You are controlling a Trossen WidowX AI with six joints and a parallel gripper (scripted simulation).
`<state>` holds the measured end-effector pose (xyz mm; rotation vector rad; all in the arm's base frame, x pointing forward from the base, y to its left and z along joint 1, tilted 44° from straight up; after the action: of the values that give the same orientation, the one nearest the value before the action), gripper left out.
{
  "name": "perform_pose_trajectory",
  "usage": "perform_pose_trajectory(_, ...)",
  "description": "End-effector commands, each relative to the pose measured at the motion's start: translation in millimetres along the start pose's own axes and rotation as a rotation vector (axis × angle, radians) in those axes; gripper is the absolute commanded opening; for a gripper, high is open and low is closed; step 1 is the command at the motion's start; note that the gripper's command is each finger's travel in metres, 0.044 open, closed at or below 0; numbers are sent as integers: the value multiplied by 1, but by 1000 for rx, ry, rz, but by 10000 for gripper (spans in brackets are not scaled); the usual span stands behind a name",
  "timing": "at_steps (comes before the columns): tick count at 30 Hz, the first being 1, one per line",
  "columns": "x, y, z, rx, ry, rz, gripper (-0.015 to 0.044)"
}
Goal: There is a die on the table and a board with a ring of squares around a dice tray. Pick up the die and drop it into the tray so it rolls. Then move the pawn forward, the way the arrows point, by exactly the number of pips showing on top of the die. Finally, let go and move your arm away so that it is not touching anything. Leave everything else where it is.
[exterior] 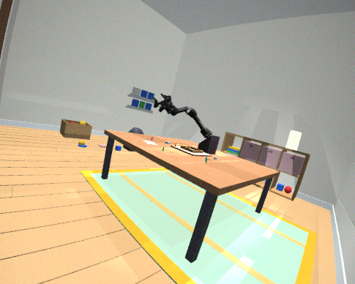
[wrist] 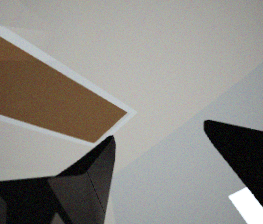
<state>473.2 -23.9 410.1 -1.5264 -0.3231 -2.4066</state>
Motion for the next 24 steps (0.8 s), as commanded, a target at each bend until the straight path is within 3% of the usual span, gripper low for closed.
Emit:
perform_pose_trajectory(1,-2,-1,0,-2,-6,18,374)
perform_pose_trajectory(5,-44,-15,7,-50,-125,363,275)
perform_pose_trajectory(13,-137,-59,12,-245,-373,1024,275)
perform_pose_trajectory(24,-242,-130,-13,-709,-598,1671,275)
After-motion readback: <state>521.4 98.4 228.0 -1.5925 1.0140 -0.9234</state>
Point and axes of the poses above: the point midway between the two fingers, 35 mm back from their tips, its own z axis out along the fingers, its own y axis across the jaws, x = y × z, the point moved 7 cm from there along -z, back along the fingers, and after that the axes turned 10 degrees about z, right-handed, at the moved point
